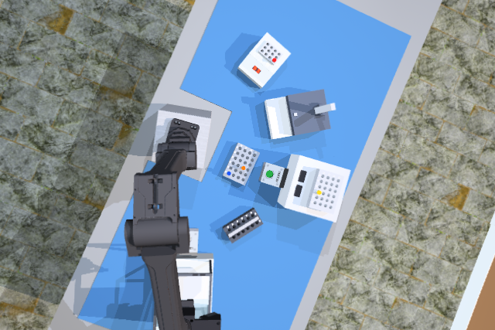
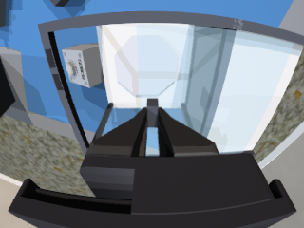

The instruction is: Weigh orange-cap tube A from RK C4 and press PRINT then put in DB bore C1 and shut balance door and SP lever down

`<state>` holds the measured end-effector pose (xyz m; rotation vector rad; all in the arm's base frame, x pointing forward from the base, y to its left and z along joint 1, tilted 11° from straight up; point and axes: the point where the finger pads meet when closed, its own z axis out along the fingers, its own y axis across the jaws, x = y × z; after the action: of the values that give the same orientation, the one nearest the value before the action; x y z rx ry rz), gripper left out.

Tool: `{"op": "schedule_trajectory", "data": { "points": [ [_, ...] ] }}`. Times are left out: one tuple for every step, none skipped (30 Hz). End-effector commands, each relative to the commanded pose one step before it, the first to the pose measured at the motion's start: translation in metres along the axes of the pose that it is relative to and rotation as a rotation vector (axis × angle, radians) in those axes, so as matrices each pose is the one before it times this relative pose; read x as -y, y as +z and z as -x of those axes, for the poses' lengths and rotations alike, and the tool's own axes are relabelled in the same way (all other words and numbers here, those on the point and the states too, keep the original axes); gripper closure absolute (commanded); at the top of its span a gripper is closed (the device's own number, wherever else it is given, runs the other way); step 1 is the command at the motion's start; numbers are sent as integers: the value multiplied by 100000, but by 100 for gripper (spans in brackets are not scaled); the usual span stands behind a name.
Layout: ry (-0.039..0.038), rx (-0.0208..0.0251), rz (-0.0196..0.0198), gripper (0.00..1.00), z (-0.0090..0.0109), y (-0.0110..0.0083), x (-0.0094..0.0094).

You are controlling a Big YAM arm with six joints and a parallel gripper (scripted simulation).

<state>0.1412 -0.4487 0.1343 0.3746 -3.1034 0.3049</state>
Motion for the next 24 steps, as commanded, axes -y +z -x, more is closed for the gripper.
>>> {"op": "schedule_trajectory", "data": {
  "points": [
    [-26, 433, -3057, 94, -359, -1081, 2282],
    [-6, 46, -323, 94, 69, 2, 165],
    [-18, -37, 398, 94, -45, 4, 13],
    [-11, -9, 88, 94, -15, 4, 78],
    [12, 5, -172, 94, -5, 3, 142],
    [22, 2, -104, 94, -13, 4, 126],
    [-5, -6, 111, 94, -5, 4, 72],
    [-1, -9, 29, 94, 3, 3, 91],
    [1, -3, -21, 94, 3, 3, 104],
    [-1, 1, 15, 94, -2, 3, 95],
    [-1, 4, -11, 94, 1, 3, 102],
    [1, 4, -9, 94, 1, 3, 101],
    [-1, 2, 6, 94, -1, 3, 98],
    [-1, 2, 8, 94, 0, 3, 97],
    [0, 1, -1, 94, 0, 3, 99],
    [0, 0, 2, 94, -1, 3, 99],
    [0, 0, 0, 94, 0, 0, 0],
    [0, 0, 0, 94, 0, 0, 0],
    [-9, 40, -299, 94, 55, 1, 170],
    [-15, -32, 367, 94, -31, 4, 10],
    [-12, -9, 104, 94, -15, 4, 74],
    [11, 5, -175, 94, -5, 3, 142],
    [23, 3, -116, 94, -14, 4, 128],
    [-5, -6, 112, 94, -4, 4, 71]
  ]
}}
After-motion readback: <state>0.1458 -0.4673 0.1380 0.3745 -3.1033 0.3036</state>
